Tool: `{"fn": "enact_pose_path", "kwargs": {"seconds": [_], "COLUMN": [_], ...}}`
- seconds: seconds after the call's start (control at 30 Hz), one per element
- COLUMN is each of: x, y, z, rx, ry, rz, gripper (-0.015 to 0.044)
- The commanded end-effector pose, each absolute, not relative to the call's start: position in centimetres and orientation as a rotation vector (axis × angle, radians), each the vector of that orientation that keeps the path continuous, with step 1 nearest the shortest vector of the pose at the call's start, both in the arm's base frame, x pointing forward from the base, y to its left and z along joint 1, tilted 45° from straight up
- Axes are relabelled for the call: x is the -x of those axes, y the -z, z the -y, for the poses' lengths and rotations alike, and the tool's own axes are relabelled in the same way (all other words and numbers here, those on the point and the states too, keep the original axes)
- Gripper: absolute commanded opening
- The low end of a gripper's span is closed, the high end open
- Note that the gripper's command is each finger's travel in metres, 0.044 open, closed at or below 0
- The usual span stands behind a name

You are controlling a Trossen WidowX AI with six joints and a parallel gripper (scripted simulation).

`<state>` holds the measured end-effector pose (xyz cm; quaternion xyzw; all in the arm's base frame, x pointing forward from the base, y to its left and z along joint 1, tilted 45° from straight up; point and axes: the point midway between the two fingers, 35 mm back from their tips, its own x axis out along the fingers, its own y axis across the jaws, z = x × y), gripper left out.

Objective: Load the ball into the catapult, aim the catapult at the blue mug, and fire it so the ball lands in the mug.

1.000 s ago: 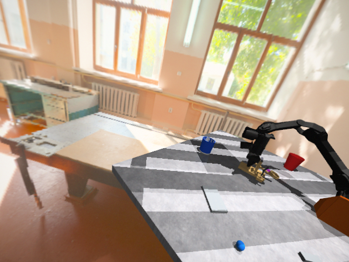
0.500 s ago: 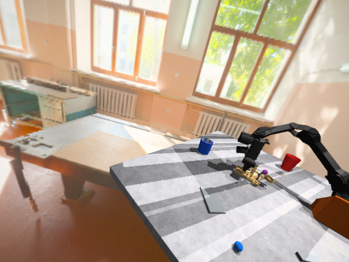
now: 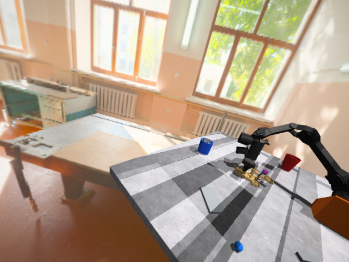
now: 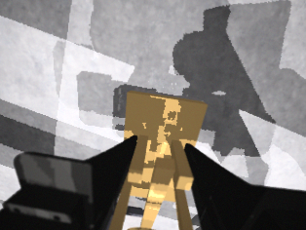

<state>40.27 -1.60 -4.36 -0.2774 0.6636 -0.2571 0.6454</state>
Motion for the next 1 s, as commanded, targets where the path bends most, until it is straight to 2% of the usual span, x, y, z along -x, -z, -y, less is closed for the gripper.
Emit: {"fn": "enact_pose_path", "kwargs": {"seconds": [0.0, 0.2, 0.3, 0.47, 0.8, 0.97], "x": [-40.3, -40.4, -40.7, -40.3, -40.2, -40.2], "y": [4.3, 4.1, 1.5, -2.7, -2.2, 0.9], "z": [1.6, 1.4, -1.4, -5.5, -5.1, -2.0], "rx": [0.63, 0.629, 0.627, 0.628, 0.636, 0.638], "ry": [0.586, 0.586, 0.581, 0.581, 0.578, 0.58], "rz": [-1.508, -1.508, -1.509, -1.511, -1.505, -1.504], "gripper": [0.021, 0.0368, 0.044, 0.044, 0.044, 0.044]}}
